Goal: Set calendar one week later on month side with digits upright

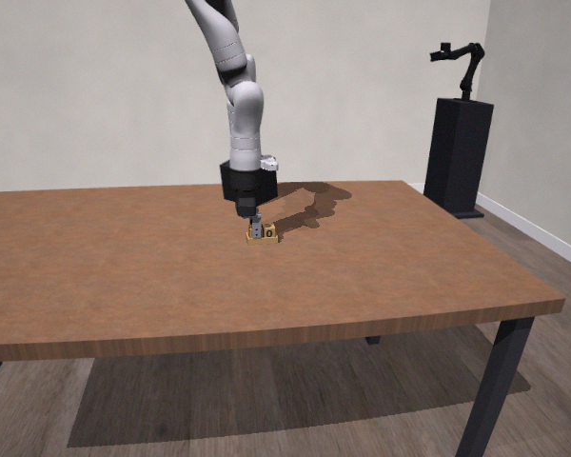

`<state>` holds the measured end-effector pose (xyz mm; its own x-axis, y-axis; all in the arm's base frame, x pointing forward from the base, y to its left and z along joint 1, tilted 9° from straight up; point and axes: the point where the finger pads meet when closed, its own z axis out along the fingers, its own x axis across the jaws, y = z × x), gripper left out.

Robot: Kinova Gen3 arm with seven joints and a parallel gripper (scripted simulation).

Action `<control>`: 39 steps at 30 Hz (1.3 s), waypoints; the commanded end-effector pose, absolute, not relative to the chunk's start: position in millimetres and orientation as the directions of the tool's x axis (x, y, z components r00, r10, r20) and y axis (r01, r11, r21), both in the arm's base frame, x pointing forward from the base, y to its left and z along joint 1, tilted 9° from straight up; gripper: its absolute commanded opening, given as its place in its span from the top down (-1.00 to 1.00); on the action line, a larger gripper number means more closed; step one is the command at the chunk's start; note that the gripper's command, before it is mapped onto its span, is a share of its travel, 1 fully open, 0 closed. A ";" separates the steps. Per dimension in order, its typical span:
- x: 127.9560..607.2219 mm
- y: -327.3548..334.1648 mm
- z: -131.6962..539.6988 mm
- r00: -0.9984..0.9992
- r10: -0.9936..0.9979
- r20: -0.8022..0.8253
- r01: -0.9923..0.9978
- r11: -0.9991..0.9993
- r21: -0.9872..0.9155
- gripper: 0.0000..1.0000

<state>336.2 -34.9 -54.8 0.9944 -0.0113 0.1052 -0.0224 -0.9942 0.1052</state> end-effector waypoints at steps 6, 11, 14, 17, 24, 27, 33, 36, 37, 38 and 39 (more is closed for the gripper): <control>336.6 -34.9 -54.4 0.994 -0.011 0.106 -0.022 -0.994 0.105 -0.68; 336.6 -34.9 -54.4 0.994 -0.011 0.106 -0.022 -0.994 0.105 -0.80; 336.6 -34.9 -54.4 0.994 -0.011 0.106 -0.022 -0.994 0.105 -0.80; 336.6 -34.9 -54.4 0.994 -0.011 0.106 -0.022 -0.994 0.105 -0.80; 336.5 -34.8 -53.6 0.994 -0.011 0.106 -0.022 -0.994 0.105 -0.80; 336.5 -34.8 -53.3 0.994 -0.011 0.106 -0.022 -0.994 0.105 -0.80; 336.1 -34.4 -49.5 0.994 -0.011 0.106 -0.022 -0.994 0.105 -0.80; 335.7 -34.1 -46.4 0.994 -0.011 0.106 -0.022 -0.994 0.105 -0.80; 335.6 -33.9 -45.2 0.994 -0.011 0.106 -0.022 -0.994 0.105 -0.80; 335.5 -33.8 -44.0 0.994 -0.011 0.106 -0.022 -0.994 0.105 -0.80; 335.3 -33.7 -42.7 0.994 -0.011 0.106 -0.022 -0.994 0.105 -0.80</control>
<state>332.5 -33.6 -47.2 0.9952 -0.0133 0.0971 -0.0234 -0.9944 0.1031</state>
